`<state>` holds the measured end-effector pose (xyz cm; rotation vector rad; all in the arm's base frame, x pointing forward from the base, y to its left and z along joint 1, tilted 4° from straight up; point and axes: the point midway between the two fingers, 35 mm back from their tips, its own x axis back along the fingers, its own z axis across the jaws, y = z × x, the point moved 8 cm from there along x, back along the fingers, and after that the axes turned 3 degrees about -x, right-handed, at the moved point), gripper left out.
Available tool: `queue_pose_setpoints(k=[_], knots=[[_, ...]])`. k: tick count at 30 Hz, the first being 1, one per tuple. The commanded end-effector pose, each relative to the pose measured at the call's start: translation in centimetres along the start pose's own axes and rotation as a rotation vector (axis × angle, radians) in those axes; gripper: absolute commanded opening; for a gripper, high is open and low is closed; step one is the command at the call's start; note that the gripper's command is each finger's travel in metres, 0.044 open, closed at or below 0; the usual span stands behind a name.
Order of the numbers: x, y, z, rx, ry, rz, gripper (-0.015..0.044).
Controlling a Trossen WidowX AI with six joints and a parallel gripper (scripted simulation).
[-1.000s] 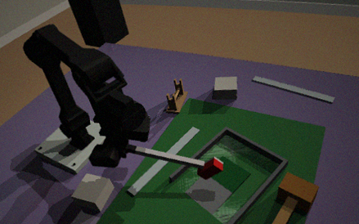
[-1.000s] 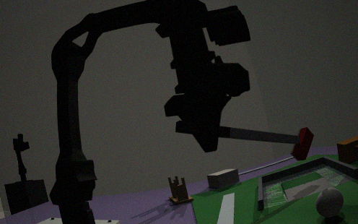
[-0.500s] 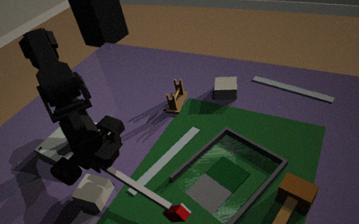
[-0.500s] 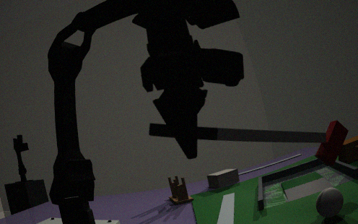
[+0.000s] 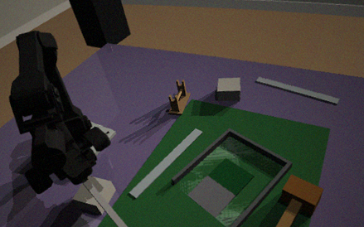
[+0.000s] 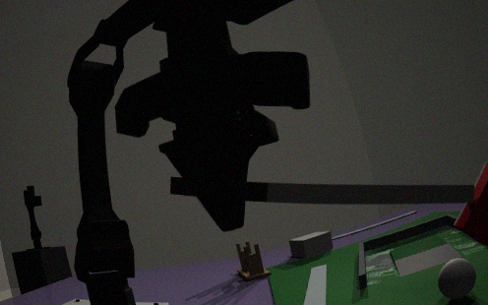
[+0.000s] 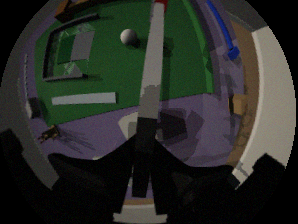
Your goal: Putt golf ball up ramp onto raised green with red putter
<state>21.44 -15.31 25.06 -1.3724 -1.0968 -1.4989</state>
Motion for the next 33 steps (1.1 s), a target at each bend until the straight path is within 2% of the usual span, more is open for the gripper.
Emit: queue_pose_setpoints(k=[1,11,33], knots=[[-0.3,-0.1,-0.1,-0.013,0.007,-0.007,0.0],[-3.7,-0.1,0.0,-0.013,0.007,-0.007,0.0],[-6.7,0.0,0.0,-0.013,0.008,-0.007,0.0]])
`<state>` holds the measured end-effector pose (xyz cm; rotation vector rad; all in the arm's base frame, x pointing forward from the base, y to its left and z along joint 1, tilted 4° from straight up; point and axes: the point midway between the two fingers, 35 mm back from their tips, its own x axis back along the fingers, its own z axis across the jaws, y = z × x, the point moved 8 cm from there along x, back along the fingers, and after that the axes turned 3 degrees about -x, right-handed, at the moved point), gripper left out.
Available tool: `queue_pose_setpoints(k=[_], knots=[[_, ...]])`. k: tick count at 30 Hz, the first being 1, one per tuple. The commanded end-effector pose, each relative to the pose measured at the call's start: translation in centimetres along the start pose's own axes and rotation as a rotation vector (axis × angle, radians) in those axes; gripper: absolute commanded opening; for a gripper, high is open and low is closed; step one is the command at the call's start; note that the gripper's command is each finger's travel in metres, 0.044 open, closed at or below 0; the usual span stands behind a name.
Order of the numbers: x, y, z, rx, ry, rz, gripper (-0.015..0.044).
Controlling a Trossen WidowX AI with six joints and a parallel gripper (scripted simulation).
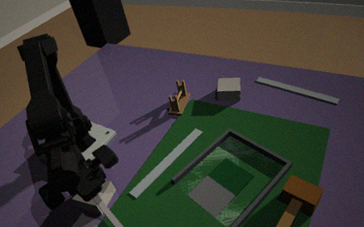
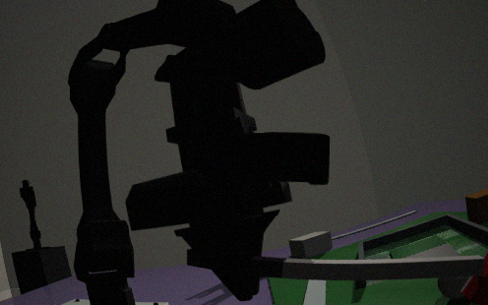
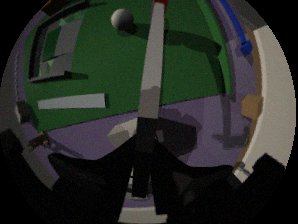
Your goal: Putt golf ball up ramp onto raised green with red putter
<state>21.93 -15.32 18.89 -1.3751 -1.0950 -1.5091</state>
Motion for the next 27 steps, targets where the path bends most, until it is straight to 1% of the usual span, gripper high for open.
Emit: queue_pose_setpoints(k=[1,13,22,27], knots=[[-0.7,-0.1,0.1,-0.004,0.006,-0.002,0.0],[-0.4,0.0,-0.1,0.0,0.0,0.001,0.0],[-0.8,0.1,-2.8,-0.004,0.003,-0.002,0.0],[-0.8,0.1,-2.9,-0.004,0.003,-0.002,0.0]])
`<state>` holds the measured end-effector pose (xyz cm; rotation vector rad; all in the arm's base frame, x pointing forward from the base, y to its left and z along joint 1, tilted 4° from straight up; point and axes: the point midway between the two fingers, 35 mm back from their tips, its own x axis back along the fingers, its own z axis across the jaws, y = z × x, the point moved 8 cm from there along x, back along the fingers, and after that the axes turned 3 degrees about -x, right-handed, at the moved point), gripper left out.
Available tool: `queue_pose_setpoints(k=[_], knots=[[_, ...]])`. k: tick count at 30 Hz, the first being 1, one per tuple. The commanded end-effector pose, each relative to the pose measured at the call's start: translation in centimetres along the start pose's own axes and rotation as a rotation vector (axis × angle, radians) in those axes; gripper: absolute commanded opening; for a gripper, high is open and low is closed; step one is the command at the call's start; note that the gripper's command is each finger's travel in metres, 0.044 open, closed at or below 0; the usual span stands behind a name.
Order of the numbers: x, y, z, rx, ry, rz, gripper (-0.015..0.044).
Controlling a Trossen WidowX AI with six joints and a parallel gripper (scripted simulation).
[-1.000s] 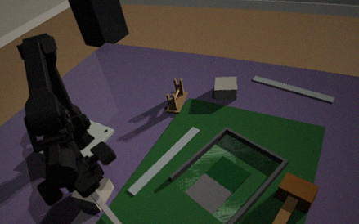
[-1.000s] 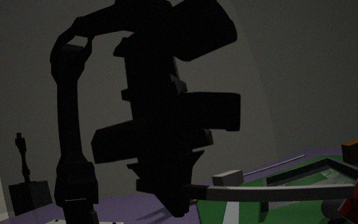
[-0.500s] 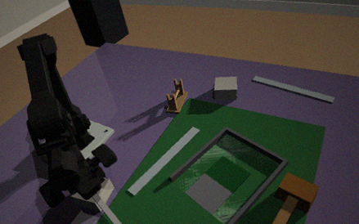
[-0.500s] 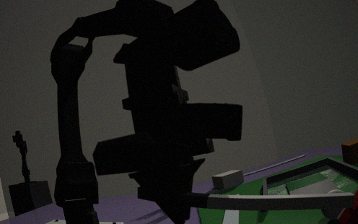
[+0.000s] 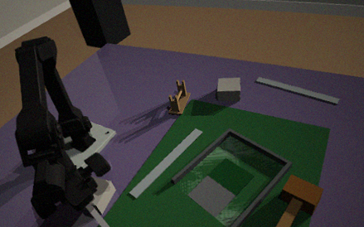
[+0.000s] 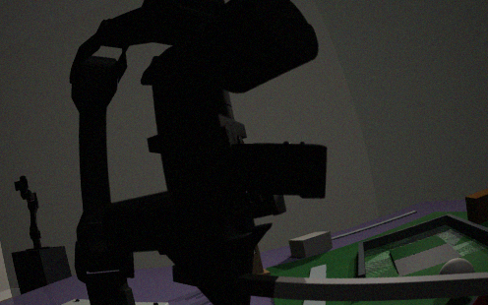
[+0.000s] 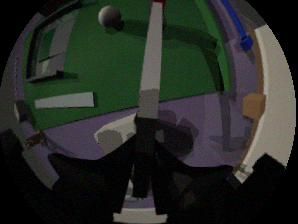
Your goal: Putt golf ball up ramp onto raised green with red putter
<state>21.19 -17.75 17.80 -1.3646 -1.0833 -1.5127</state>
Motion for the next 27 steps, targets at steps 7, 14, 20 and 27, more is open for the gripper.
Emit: queue_pose_setpoints(k=[7,14,20,27], knots=[[0.0,0.0,-0.2,0.0,-0.001,0.0,0.0],[0.1,0.6,4.3,-0.001,-0.002,-0.001,0.0],[0.2,-0.2,11.8,-0.005,0.002,-0.005,0.0],[0.4,-0.6,13.4,-0.005,0.004,-0.007,0.0]])
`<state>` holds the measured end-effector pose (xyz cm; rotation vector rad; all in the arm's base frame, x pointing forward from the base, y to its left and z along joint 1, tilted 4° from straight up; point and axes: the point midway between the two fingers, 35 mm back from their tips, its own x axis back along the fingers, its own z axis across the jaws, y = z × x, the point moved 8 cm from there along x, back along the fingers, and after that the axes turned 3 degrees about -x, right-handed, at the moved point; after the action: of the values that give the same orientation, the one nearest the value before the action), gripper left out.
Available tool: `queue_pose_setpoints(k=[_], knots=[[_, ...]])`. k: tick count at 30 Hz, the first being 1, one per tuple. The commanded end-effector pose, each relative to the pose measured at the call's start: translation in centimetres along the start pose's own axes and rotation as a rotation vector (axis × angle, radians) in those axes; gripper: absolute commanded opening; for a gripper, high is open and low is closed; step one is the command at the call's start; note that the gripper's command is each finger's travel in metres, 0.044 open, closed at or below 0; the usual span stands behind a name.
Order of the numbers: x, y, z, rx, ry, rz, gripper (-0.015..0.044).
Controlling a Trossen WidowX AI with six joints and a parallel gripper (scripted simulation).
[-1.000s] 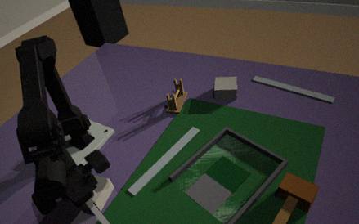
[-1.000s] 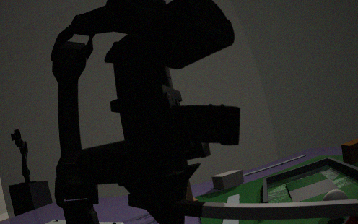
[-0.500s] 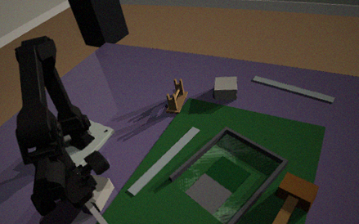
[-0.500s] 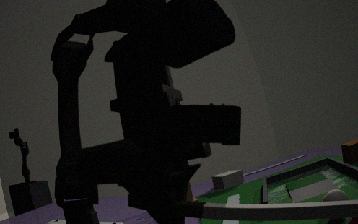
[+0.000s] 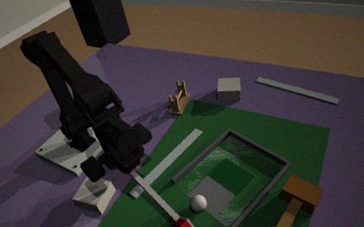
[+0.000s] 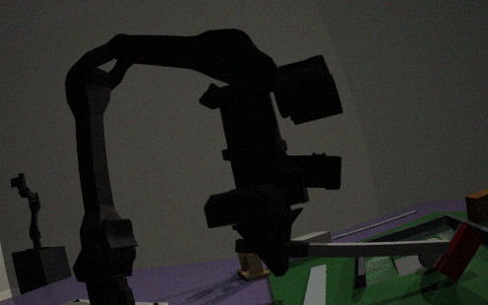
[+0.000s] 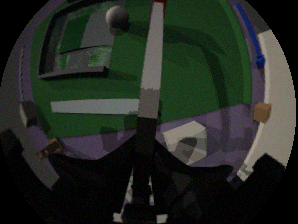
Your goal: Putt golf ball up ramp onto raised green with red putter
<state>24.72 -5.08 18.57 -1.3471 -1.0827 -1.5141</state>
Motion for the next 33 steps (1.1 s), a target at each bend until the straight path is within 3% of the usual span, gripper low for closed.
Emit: queue_pose_setpoints(k=[1,14,33], knots=[[0.5,-0.2,0.3,-0.014,-0.008,-0.005,0.0],[5.9,-0.2,0.3,-0.014,-0.009,-0.005,0.0],[5.2,-0.3,0.3,-0.015,-0.005,0.011,0.0]])
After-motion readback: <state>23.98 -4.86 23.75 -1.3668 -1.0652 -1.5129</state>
